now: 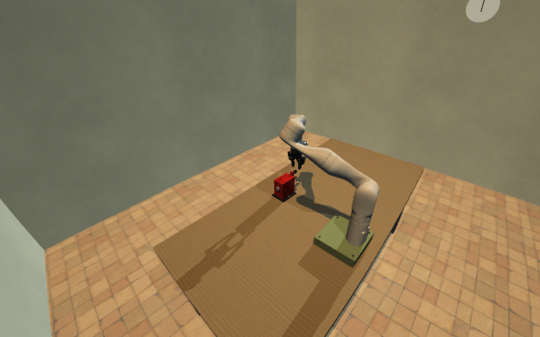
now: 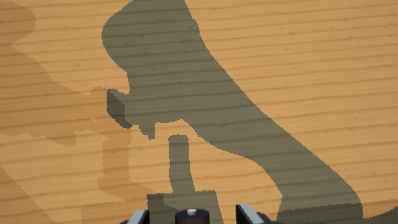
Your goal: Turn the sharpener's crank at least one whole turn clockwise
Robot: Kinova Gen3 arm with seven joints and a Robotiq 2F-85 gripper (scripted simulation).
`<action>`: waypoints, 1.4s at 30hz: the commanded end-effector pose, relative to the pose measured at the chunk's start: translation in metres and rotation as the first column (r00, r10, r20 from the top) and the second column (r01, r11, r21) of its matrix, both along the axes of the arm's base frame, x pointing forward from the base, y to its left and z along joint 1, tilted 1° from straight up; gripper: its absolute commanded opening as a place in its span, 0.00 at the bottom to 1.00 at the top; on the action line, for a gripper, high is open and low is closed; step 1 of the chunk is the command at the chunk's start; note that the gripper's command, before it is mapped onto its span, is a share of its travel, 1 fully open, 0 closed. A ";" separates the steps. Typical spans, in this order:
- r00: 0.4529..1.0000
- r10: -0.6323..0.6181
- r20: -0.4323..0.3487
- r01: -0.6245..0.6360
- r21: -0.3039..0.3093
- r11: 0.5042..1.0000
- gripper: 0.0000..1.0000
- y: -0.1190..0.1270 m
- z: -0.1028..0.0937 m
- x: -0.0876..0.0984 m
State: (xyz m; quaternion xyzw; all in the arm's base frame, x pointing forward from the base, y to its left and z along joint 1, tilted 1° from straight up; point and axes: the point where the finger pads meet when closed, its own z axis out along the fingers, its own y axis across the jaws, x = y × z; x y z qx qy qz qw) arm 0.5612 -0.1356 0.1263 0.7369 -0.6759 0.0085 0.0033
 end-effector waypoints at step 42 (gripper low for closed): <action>1.000 -0.003 0.004 0.003 0.003 1.000 0.53 0.002 -0.040 0.001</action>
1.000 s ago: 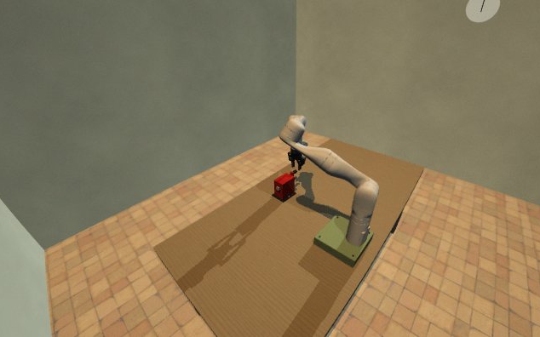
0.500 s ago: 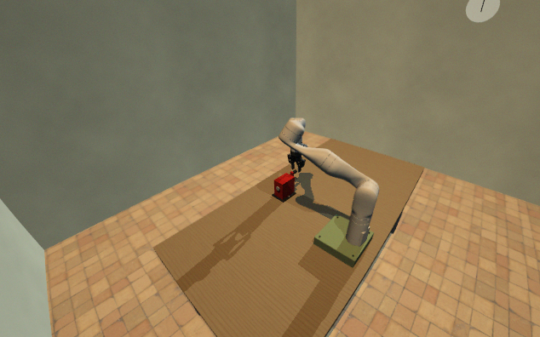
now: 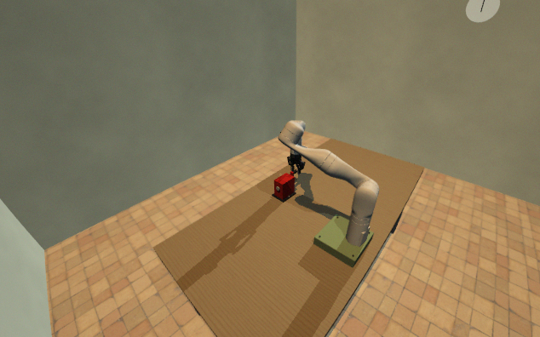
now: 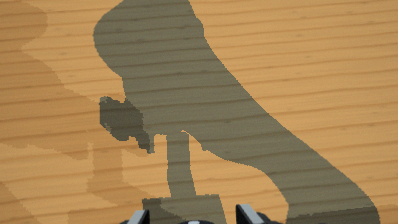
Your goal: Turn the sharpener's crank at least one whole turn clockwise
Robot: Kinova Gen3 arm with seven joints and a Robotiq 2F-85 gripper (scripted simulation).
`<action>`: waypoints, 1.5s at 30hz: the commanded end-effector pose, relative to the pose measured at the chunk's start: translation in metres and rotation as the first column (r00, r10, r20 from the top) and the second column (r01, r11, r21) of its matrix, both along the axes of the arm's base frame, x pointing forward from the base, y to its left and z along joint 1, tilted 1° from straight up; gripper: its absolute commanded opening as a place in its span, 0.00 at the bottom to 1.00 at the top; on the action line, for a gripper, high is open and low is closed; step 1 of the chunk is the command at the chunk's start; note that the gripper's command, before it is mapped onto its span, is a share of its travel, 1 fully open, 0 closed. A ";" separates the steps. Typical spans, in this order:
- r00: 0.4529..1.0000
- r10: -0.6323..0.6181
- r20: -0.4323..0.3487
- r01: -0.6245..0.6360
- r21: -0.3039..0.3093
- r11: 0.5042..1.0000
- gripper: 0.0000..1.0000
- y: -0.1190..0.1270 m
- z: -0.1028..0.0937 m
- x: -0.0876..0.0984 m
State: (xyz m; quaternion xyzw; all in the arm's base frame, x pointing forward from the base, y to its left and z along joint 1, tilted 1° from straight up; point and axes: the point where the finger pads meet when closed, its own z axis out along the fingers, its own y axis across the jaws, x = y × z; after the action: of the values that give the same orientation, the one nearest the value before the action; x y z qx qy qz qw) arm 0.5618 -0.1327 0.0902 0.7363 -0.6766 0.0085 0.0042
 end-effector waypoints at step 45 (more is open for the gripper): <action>1.000 0.000 0.006 0.000 0.004 1.000 0.53 -0.001 -0.008 0.001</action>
State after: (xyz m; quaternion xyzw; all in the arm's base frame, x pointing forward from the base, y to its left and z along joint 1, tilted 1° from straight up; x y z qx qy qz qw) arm 0.5628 -0.1323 0.0825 0.7367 -0.6762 0.0083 0.0031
